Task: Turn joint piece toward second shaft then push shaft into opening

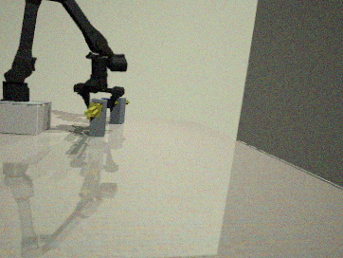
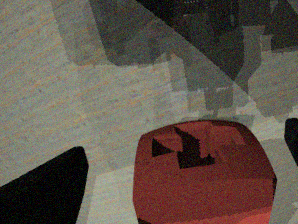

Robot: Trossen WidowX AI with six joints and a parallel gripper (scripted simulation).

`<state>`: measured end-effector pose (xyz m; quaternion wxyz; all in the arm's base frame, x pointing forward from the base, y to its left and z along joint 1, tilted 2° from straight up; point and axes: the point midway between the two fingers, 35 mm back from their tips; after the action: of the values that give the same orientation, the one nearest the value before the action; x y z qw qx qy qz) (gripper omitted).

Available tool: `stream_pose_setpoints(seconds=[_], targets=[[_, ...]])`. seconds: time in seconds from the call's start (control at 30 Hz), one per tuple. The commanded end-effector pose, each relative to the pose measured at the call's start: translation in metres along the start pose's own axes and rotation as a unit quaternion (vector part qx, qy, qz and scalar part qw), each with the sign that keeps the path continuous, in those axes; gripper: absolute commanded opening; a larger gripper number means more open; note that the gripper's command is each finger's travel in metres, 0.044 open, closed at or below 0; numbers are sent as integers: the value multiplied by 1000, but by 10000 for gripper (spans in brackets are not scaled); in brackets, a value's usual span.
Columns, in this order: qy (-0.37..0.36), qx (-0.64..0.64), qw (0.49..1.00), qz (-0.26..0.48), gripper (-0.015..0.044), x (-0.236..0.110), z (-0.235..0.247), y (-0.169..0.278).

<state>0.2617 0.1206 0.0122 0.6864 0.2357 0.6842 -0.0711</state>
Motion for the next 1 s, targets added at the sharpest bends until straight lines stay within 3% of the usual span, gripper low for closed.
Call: stream_pose_setpoints(seconds=[0.0, 0.3, 0.63, 0.97], targets=[[2, 3, 1000, -5, 440, 9, -1, -2], [2, 3, 1000, -4, 440, 21, -2, -2], [2, 3, 1000, -4, 182, 21, -2, -2], [2, 3, 1000, -4, 182, 21, -2, -2]])
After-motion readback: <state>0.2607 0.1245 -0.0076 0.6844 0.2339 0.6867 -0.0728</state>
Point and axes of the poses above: the point midway between the two fingers, 35 mm back from their tips, its own x axis out along the fingers, its own z axis across the jaws, y = z × x, and after that the axes turned 9 degrees about x, right-handed
